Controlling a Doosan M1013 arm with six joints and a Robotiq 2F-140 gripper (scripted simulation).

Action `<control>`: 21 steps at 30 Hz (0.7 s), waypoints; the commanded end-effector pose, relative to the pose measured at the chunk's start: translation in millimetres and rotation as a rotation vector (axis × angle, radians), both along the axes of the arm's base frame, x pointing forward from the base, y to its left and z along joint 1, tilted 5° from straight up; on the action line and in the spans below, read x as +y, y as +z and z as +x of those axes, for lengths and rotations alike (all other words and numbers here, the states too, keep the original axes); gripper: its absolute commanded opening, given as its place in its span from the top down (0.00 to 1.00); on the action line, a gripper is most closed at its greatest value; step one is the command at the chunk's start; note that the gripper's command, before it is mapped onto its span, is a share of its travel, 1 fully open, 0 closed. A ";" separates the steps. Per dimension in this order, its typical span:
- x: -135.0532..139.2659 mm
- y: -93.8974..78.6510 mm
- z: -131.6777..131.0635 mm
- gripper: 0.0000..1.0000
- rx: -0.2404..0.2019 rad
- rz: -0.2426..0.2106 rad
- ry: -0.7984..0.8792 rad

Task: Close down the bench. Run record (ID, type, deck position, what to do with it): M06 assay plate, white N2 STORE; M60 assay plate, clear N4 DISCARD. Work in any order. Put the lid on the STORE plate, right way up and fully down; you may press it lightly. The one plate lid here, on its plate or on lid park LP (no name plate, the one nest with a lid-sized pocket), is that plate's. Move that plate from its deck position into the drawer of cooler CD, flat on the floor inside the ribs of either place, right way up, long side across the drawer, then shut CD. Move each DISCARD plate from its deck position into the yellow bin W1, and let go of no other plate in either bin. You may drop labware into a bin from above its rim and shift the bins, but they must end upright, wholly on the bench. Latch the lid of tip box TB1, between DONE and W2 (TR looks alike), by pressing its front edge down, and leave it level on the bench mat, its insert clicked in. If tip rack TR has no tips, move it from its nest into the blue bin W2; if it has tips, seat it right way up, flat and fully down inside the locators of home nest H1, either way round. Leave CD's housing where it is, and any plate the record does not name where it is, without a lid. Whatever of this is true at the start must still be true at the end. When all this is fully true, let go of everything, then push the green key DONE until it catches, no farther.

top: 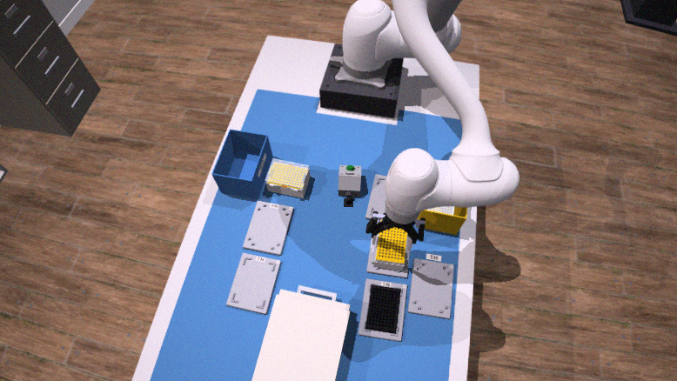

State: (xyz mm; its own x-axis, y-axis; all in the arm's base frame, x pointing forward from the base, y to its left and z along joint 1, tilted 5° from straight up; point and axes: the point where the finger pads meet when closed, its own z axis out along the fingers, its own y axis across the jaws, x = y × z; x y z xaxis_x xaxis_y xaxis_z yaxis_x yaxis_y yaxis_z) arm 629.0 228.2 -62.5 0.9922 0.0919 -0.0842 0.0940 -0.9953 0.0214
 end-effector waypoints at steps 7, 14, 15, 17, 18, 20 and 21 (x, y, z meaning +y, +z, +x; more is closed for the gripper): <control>-0.1 -6.8 -0.6 0.34 0.000 0.000 0.000; -0.4 -16.1 -1.3 0.34 0.000 0.000 0.000; -0.4 -17.4 -1.4 0.34 0.000 0.000 0.000; -0.5 -20.1 -1.6 0.34 0.000 0.000 0.000; -0.5 -20.1 -1.6 0.34 0.000 0.000 0.000; -0.5 -20.1 -1.6 0.34 0.000 0.000 0.000; -0.5 -20.1 -1.6 0.34 0.000 0.000 0.000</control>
State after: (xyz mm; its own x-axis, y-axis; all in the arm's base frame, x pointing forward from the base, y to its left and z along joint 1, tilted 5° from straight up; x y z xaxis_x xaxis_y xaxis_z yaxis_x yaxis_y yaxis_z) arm 627.4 227.6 -82.5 0.9922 0.0919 -0.0842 0.0940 -0.9953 0.0214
